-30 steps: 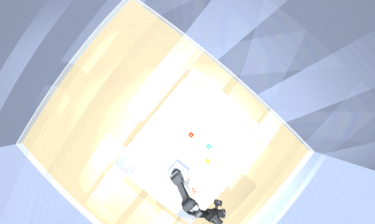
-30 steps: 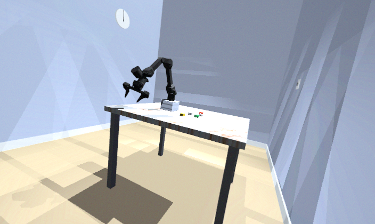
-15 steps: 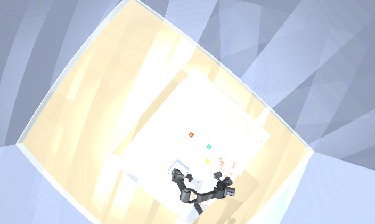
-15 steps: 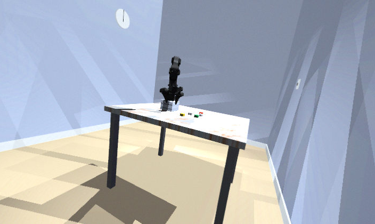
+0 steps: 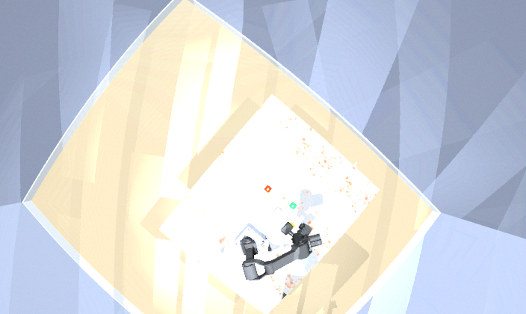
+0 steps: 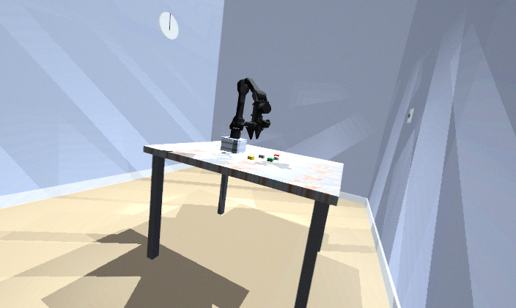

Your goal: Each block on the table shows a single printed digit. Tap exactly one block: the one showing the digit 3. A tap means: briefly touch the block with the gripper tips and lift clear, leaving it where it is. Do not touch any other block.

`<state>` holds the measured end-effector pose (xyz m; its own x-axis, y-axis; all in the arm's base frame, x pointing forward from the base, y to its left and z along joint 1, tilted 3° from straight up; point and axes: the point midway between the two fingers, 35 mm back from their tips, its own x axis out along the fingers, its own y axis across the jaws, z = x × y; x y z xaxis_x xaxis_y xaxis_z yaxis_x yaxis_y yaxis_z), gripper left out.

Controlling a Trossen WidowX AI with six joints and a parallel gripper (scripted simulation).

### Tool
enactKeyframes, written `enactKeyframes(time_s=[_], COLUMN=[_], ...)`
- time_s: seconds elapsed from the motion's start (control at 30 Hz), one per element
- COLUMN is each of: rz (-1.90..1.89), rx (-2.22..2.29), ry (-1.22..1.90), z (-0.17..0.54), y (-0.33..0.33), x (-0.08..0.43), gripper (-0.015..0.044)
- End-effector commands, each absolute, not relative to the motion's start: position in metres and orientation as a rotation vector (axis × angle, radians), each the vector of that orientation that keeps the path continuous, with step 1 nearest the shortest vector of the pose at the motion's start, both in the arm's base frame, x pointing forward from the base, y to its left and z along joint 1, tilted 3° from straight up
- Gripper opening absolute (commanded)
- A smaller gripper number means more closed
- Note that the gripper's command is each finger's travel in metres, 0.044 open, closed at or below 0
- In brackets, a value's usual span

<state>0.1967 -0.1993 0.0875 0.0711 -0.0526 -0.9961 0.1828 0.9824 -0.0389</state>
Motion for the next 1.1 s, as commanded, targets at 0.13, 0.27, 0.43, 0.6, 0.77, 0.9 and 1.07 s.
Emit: enactKeyframes(time_s=[0.13, 0.27, 0.43, 0.6, 0.77, 0.9, 1.07], rz=[-0.173, -0.173, -0.173, -0.170, -0.165, -0.162, -0.161], rx=[0.106, 0.106, 0.106, 0.109, 0.115, 0.118, 0.118], ry=[1.502, 1.502, 1.502, 1.502, 1.500, 1.499, 1.499], z=[0.087, 0.087, 0.087, 0.086, 0.085, 0.083, 0.083], y=[-0.195, -0.195, -0.195, -0.168, -0.108, -0.069, -0.068], x=[0.195, 0.195, 0.195, 0.210, 0.230, 0.234, 0.234], gripper=[0.0400, 0.0400, 0.0400, 0.0400, 0.0400, 0.0400, 0.0400])
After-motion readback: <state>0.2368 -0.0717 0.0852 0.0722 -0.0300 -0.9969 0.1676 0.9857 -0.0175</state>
